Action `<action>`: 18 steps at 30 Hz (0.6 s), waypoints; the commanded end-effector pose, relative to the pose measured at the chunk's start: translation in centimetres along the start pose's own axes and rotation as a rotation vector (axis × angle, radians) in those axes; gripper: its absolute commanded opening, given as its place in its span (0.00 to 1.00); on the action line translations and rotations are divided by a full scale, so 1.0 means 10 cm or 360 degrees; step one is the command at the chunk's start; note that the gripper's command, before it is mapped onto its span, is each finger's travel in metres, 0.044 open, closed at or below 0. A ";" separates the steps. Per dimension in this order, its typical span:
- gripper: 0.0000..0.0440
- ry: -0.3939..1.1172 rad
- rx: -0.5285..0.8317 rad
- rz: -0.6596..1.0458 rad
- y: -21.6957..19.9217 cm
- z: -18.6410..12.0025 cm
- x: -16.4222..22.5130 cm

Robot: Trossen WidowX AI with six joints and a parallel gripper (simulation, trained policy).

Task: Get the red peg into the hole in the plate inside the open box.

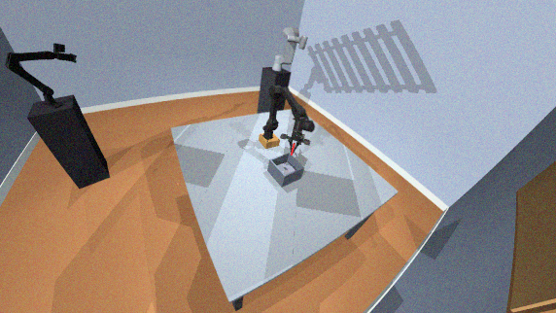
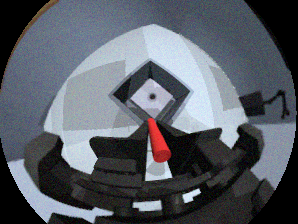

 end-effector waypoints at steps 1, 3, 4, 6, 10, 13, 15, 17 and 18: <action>0.00 -0.0009 0.0004 0.0039 -0.03 0.09 -0.13; 0.00 -0.0011 0.0008 0.0059 -0.04 0.13 -0.18; 0.00 -0.0012 0.0009 0.0068 -0.05 0.15 -0.21; 0.00 -0.0012 0.0012 0.0087 -0.07 0.20 -0.26; 0.01 -0.0006 0.0017 0.0120 -0.09 0.28 -0.36; 0.01 0.0006 0.0021 0.0140 -0.11 0.35 -0.41; 0.02 0.0018 0.0023 0.0150 -0.12 0.40 -0.44; 0.02 0.0031 0.0026 0.0158 -0.13 0.44 -0.46; 0.02 0.0039 0.0028 0.0161 -0.13 0.47 -0.47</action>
Point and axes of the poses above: the point midway between the two fingers, 35 mm back from their tips, its own z axis out along the fingers, its own y axis across the jaws, x = y × z, the point moved 3 cm from there along -z, back along the fingers, and after that the axes turned 3 degrees about -z, right-handed, at the moved point
